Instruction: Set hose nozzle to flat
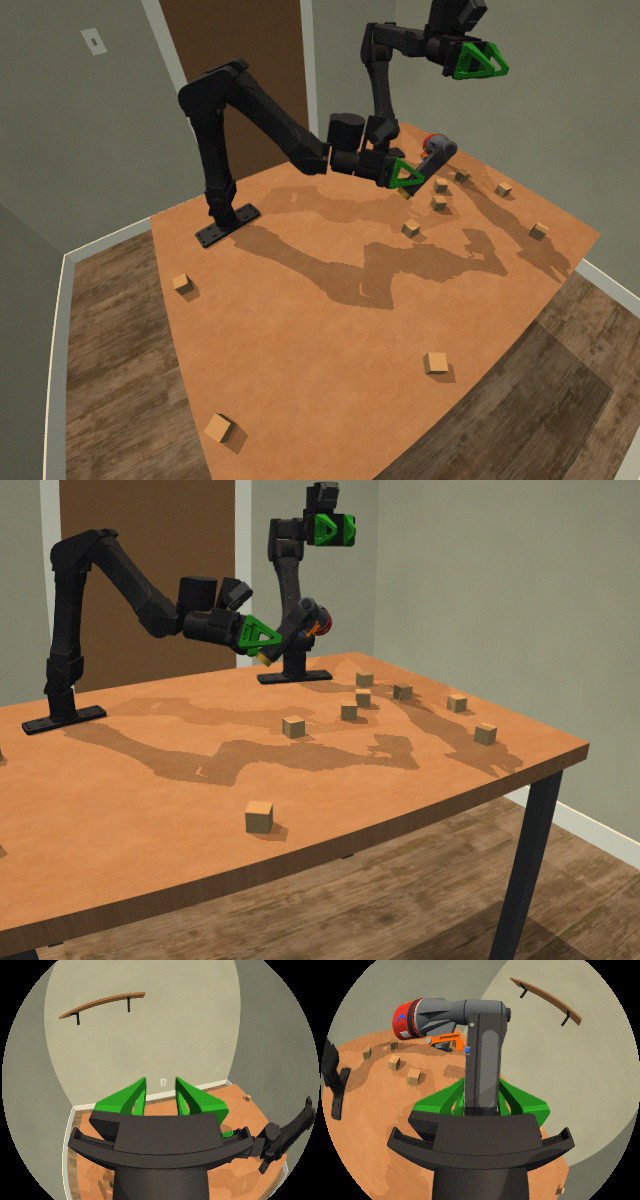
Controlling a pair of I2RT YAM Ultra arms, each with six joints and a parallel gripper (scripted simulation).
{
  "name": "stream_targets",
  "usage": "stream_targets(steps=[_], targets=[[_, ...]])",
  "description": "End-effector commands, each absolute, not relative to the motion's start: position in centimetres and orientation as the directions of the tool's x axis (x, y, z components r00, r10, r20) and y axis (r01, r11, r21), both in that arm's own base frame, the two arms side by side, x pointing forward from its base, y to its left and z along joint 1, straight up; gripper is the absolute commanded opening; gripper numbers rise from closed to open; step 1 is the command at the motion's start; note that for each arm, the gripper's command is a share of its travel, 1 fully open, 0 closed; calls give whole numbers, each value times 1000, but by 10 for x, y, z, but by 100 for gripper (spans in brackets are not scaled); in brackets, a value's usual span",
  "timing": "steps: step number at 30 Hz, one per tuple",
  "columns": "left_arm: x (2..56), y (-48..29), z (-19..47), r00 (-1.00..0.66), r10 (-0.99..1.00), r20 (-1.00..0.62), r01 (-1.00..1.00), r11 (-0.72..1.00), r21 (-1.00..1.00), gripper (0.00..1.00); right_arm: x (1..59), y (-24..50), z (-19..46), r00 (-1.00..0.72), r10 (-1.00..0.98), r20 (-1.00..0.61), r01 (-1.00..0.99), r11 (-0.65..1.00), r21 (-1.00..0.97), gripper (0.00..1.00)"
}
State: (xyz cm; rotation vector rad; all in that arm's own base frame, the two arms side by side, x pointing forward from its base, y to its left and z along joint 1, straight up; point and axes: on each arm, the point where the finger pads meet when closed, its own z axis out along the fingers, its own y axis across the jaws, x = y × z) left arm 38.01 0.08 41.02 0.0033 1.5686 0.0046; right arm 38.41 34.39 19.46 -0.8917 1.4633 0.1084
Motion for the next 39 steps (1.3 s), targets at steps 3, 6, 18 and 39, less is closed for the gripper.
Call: stream_targets(steps=[3, 6, 18, 39], targets=[[375, -1, 441, 79, 11, -997, 1, 1000, 11, 36, 356, 340, 266, 325, -538, -778, -579, 537, -613, 36], [375, -1, 441, 79, 11, -997, 1, 1000, 11, 36, 350, 336, 266, 335, -561, -757, -584, 507, -634, 36], [375, -1, 441, 79, 11, -997, 1, 1000, 11, 36, 276, 292, 304, 522, -667, -532, -560, 203, -803, 36], [375, -1, 441, 79, 11, -997, 0, 1000, 11, 36, 227, 271, 249, 691, -671, -270, -597, -317, -737, 36]])
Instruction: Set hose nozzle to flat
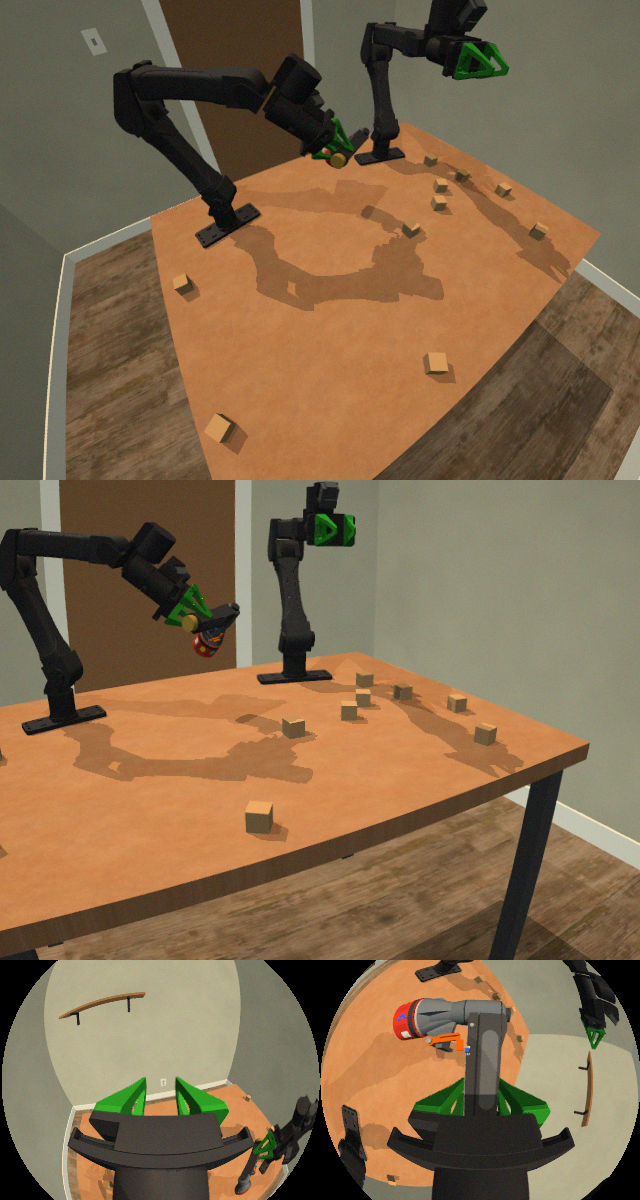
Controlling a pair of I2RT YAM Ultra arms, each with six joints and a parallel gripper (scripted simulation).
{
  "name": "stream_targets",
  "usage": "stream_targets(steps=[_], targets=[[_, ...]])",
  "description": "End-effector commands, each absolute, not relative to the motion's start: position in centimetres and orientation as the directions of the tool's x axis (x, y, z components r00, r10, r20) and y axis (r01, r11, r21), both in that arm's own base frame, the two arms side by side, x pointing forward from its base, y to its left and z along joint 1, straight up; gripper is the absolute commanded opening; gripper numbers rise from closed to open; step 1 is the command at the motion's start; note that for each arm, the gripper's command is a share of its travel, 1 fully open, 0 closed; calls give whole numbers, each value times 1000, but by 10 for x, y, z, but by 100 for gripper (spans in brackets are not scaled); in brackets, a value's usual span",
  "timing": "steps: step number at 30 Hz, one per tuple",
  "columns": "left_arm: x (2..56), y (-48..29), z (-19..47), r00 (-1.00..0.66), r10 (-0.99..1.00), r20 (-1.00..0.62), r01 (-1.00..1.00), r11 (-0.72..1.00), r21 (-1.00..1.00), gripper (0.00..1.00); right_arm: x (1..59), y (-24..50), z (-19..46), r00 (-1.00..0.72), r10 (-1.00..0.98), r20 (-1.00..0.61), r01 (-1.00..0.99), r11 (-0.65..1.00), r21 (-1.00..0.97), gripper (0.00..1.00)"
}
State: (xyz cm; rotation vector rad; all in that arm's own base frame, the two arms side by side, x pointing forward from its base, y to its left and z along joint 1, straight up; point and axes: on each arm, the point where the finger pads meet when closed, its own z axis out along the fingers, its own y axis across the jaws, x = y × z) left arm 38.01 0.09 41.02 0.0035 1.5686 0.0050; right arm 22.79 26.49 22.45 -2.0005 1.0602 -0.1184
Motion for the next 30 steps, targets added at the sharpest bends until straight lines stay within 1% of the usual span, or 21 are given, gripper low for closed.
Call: stream_targets(steps=[1, 8, 15, 17, 21, 25, 30], targets=[[375, -1, 441, 79, 11, -997, 0, 1000, 11, 36, 226, 273, 243, 701, -663, -261, -602, -355, -715, 36], [375, -1, 441, 79, 11, -997, 0, 1000, 11, 36, 223, 283, 187, 761, -601, -243, -632, -604, -486, 36], [375, -1, 441, 79, 11, -997, 0, 1000, 11, 36, 208, 283, 135, 799, -508, -321, -581, -790, -196, 36], [375, -1, 441, 79, 11, -997, 0, 1000, 11, 36, 208, 283, 135, 799, -508, -321, -581, -790, -196, 36], [375, -1, 441, 79, 11, -997, 0, 1000, 11, 36, 198, 280, 112, 789, -461, -405, -516, -856, -31, 36], [375, -1, 441, 79, 11, -997, 0, 1000, 11, 36, 192, 282, 98, 768, -439, -466, -465, -883, 64, 36], [375, -1, 441, 79, 11, -997, 0, 1000, 11, 36, 194, 281, 87, 746, -446, -494, -452, -885, 116, 36]])
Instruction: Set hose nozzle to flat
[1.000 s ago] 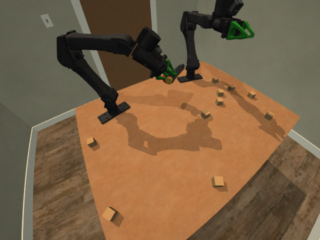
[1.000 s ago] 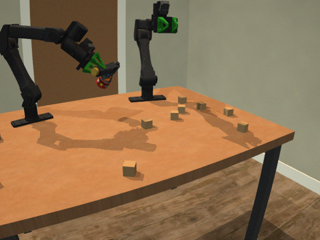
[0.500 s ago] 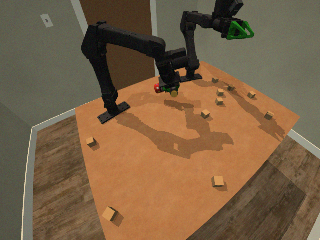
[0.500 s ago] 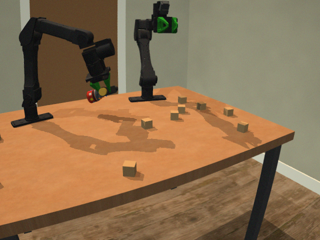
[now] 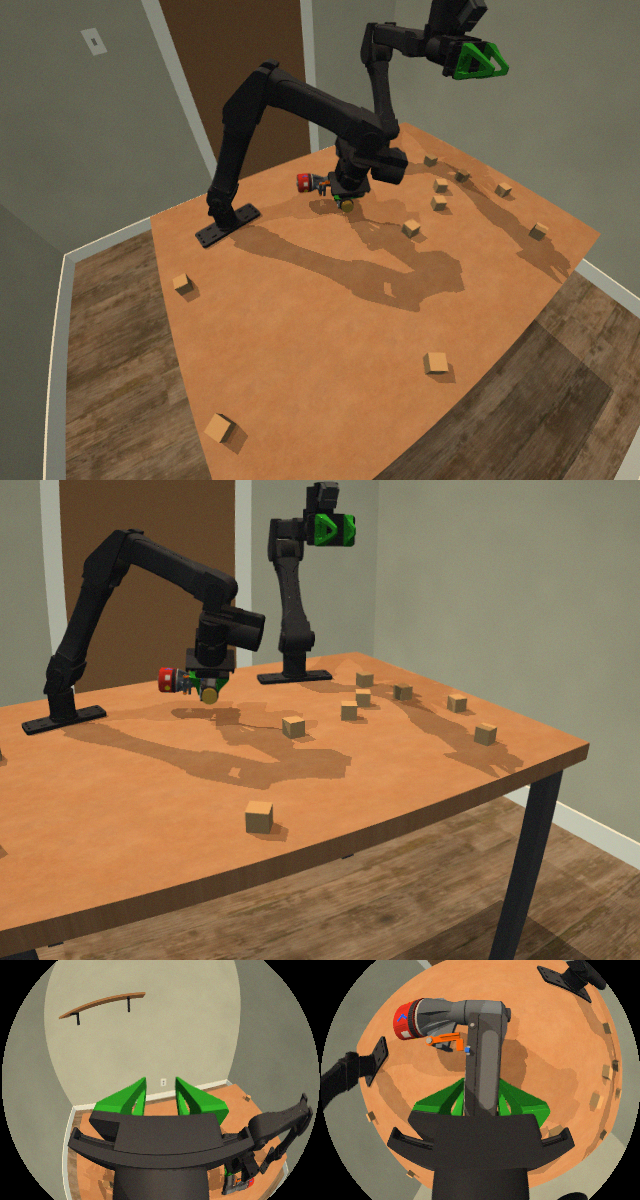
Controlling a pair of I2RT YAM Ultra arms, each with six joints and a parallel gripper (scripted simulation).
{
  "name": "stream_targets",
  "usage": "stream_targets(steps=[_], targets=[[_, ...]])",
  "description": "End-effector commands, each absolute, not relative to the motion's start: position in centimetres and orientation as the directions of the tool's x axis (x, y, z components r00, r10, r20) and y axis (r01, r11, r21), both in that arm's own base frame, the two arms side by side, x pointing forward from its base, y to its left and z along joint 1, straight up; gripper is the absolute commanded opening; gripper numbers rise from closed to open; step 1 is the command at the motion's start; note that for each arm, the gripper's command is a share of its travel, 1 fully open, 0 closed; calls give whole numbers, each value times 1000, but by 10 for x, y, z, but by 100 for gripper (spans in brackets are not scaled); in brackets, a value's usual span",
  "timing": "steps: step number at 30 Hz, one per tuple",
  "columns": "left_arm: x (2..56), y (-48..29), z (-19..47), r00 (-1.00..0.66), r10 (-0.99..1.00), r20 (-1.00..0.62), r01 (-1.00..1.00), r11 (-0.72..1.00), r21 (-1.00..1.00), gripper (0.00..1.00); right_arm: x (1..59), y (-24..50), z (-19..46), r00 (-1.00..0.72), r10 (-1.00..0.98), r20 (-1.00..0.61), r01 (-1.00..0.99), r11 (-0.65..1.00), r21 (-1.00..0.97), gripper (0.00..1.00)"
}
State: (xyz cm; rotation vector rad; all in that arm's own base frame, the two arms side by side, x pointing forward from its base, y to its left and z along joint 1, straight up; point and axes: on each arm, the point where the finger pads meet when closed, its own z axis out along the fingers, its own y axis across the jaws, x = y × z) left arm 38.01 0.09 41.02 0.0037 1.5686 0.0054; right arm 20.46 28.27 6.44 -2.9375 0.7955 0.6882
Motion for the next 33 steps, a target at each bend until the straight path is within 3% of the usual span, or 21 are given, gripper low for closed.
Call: stream_targets(steps=[1, 33], targets=[[375, -1, 441, 79, 11, -997, 0, 1000, 11, 36, 193, 283, 88, 750, -442, -493, -449, -887, 112, 36], [375, -1, 441, 79, 12, -997, 0, 1000, 12, 36, 190, 278, 36, 736, -467, -490, -465, -875, 135, 36]])
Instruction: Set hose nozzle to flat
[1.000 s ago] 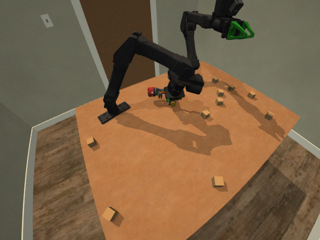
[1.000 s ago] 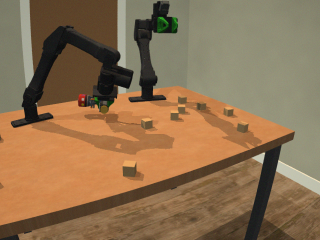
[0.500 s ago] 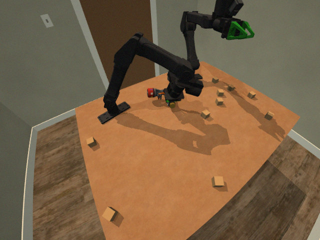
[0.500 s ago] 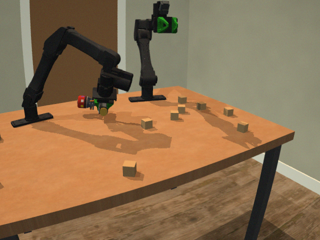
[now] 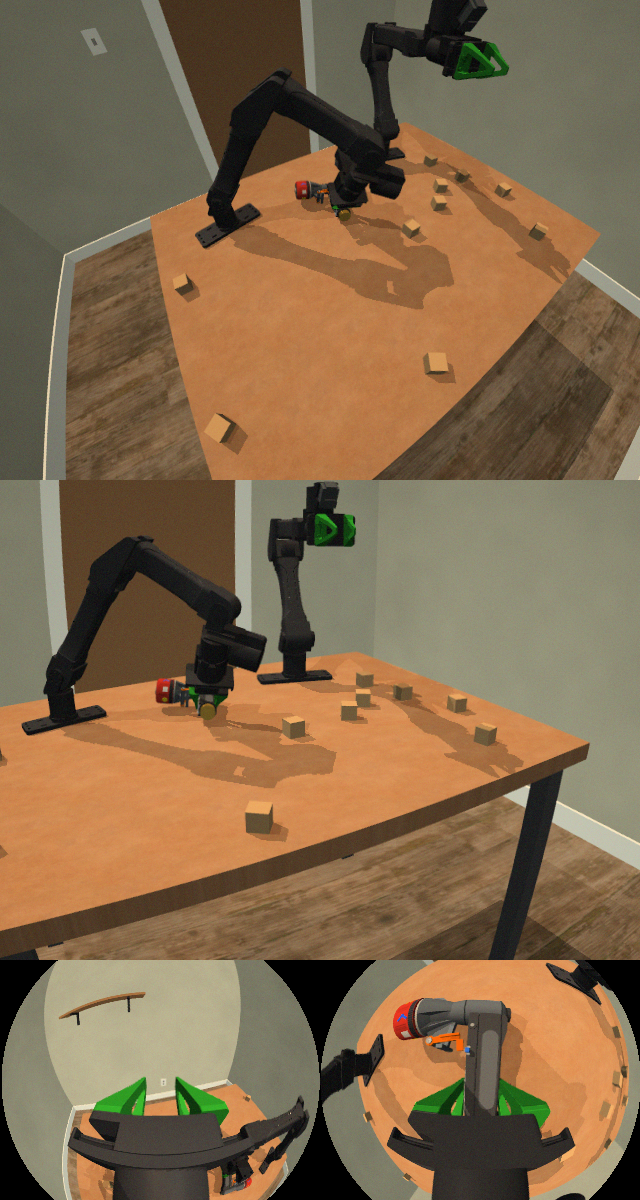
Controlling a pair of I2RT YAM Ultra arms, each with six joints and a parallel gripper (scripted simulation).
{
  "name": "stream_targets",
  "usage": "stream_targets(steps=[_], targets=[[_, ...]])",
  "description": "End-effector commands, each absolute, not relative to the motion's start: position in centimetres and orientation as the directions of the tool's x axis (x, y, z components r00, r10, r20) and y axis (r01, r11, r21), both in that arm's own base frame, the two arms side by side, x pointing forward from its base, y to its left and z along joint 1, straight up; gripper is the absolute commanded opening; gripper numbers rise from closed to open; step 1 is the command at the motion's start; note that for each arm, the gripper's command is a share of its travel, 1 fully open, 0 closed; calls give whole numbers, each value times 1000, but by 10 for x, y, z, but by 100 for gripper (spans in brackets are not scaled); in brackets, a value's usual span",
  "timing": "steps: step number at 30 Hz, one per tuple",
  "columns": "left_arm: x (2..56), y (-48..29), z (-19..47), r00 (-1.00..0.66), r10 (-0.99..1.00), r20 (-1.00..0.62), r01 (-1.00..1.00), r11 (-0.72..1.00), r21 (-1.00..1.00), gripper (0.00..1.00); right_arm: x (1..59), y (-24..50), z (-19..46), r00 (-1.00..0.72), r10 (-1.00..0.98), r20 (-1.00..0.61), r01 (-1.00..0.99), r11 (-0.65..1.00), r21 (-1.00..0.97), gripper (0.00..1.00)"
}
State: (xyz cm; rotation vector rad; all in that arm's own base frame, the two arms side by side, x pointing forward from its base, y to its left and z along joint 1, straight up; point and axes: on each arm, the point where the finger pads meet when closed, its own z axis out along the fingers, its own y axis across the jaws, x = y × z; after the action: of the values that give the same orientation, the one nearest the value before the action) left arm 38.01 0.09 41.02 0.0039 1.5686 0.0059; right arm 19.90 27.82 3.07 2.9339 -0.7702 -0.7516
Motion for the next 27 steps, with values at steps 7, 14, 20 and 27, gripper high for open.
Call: stream_targets(steps=[7, 14, 20, 27], targets=[[375, -1, 441, 79, 12, -997, 0, 1000, 12, 36, 203, 287, 52, 754, -454, -475, -480, -874, 75, 36], [375, -1, 441, 79, 12, -997, 0, 1000, 12, 36, 187, 277, 38, 737, -466, -490, -466, -875, 131, 36], [375, -1, 441, 79, 12, -997, 0, 1000, 12, 36, 191, 279, 31, 734, -470, -491, -469, -873, 136, 36], [375, -1, 441, 79, 12, -997, 0, 1000, 12, 36, 197, 285, 40, 746, -458, -483, -472, -876, 102, 51]])
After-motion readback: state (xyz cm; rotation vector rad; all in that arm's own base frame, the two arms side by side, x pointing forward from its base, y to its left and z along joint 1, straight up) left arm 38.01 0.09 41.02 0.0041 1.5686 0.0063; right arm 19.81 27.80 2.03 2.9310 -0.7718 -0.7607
